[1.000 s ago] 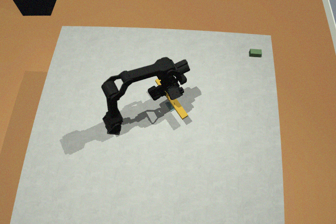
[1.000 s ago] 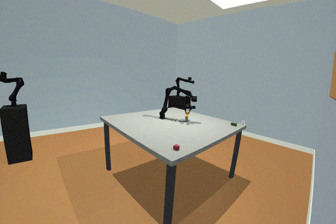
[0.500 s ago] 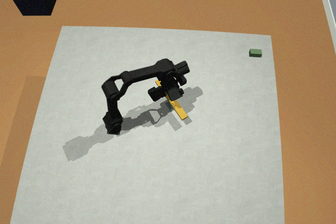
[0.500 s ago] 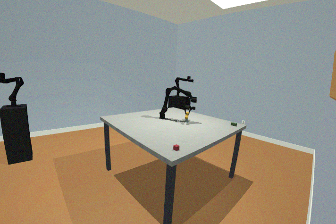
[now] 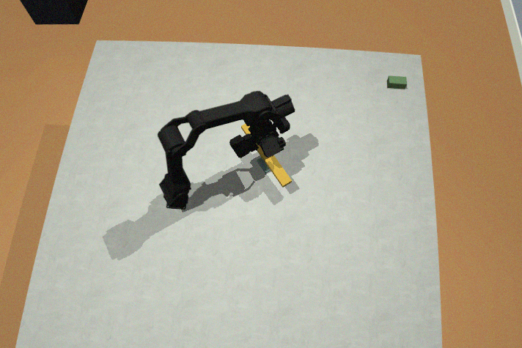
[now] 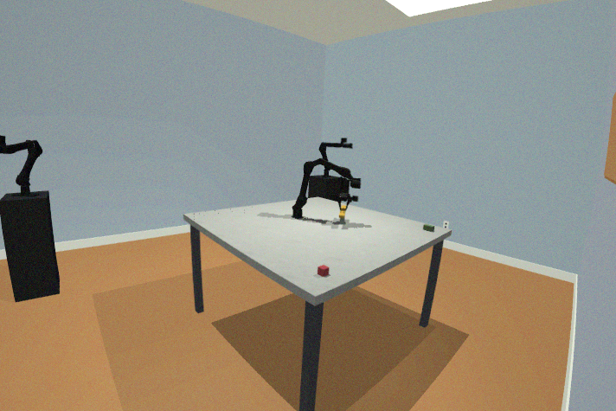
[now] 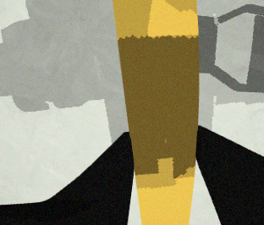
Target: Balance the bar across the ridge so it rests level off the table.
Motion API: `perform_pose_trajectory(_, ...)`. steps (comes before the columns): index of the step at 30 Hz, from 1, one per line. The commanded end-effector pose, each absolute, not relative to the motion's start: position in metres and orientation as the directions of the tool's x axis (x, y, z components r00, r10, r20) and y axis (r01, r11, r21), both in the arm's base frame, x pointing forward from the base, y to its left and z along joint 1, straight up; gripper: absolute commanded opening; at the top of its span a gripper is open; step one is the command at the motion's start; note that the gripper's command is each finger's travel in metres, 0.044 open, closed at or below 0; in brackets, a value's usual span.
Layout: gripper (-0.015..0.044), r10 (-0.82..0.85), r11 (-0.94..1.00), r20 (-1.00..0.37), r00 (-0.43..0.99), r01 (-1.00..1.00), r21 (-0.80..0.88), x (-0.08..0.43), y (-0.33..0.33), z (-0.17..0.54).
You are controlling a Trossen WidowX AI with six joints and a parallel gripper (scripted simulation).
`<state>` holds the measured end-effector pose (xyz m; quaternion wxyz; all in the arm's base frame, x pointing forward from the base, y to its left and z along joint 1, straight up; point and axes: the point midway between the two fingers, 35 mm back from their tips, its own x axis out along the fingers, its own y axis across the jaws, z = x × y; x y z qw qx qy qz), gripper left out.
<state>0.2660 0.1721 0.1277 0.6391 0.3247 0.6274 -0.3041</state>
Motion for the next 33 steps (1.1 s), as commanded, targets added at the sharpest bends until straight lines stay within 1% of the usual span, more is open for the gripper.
perform_pose_trajectory(1, 0.0000, 0.018, 0.604, -0.999, 0.028, 0.797, 0.033, 0.2663, 0.1720, 0.1269)
perform_pose_trajectory(33, 0.0000, 0.018, 0.604, -0.999, 0.028, 0.797, 0.033, 0.2664, 0.1720, 0.1242)
